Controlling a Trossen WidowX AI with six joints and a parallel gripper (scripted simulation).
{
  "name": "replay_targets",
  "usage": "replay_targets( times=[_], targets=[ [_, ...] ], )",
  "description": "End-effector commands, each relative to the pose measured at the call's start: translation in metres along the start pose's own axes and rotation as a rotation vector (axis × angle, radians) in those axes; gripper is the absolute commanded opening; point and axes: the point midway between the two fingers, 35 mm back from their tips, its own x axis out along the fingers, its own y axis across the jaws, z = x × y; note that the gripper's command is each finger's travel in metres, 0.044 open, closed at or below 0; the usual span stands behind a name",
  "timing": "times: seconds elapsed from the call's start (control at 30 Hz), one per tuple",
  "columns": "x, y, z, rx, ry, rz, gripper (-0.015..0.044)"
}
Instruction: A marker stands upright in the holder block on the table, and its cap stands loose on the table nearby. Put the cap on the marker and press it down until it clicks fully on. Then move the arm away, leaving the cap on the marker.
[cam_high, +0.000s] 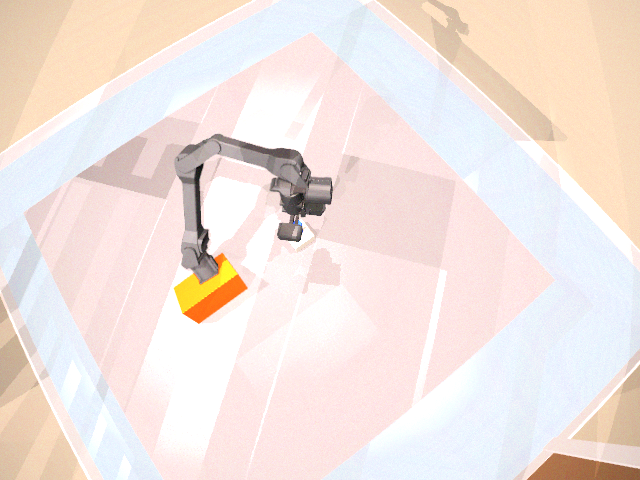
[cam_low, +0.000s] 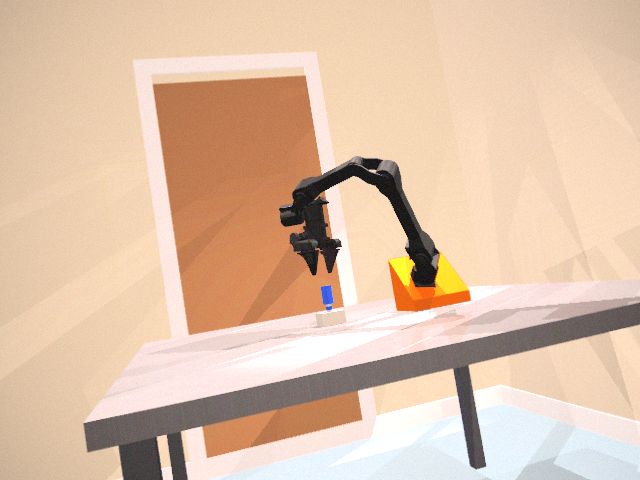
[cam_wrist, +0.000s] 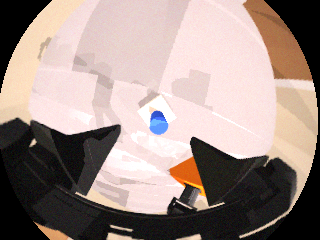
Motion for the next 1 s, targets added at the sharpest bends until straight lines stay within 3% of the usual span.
replay_targets(
  times=[0.0, 0.3, 0.53, 0.97],
  targets=[
    [-0.0049, -0.0003, -0.0029, -0.023, 0.018, -0.011, 0.0414],
    [0.0045, -0.0026, -0.0023, -0.780, 0.020, 0.000, 0.0177],
    [0.0047, -0.0026, -0.0023, -0.796, 0.020, 0.000, 0.0000],
    [0.0050, -0.0026, -0.0023, -0.796, 0.020, 0.000, 0.0000]
  ],
)
